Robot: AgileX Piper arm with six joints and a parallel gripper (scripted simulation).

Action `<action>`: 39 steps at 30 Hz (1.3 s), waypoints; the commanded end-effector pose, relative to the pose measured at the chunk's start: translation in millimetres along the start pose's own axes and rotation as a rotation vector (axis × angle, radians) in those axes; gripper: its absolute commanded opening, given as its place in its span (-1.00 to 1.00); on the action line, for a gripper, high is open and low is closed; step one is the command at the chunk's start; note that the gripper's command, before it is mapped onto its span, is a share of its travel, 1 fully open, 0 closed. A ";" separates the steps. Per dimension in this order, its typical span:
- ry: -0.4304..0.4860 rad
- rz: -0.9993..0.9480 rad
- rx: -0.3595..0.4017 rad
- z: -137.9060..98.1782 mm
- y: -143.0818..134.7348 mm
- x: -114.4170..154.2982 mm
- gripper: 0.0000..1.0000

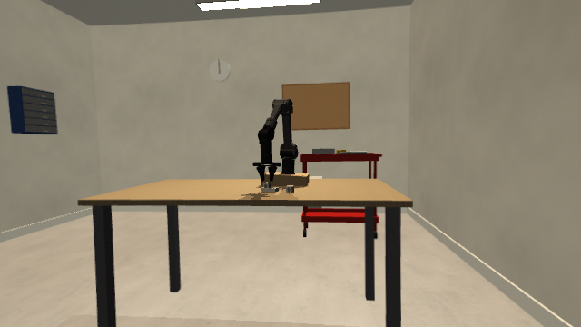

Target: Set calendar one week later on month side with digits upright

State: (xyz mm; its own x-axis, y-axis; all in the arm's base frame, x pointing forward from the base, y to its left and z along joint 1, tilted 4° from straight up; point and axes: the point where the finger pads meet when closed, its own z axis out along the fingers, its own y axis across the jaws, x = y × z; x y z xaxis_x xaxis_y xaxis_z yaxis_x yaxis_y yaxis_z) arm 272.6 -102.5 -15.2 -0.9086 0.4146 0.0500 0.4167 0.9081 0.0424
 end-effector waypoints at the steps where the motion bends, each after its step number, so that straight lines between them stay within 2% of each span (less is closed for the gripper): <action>1: 0.003 -0.001 0.000 1.3 0.2 0.6 0.17; 14: 0.004 -0.001 0.000 3.3 0.2 0.9 0.17; 39: 0.003 -0.001 0.000 29.1 0.2 0.7 0.17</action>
State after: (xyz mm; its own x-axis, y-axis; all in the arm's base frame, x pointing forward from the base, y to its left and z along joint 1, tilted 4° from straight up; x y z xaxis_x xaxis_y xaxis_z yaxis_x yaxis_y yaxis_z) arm 271.8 -100.8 -43.2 -0.9086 0.4146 0.0502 0.4167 0.9081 0.0425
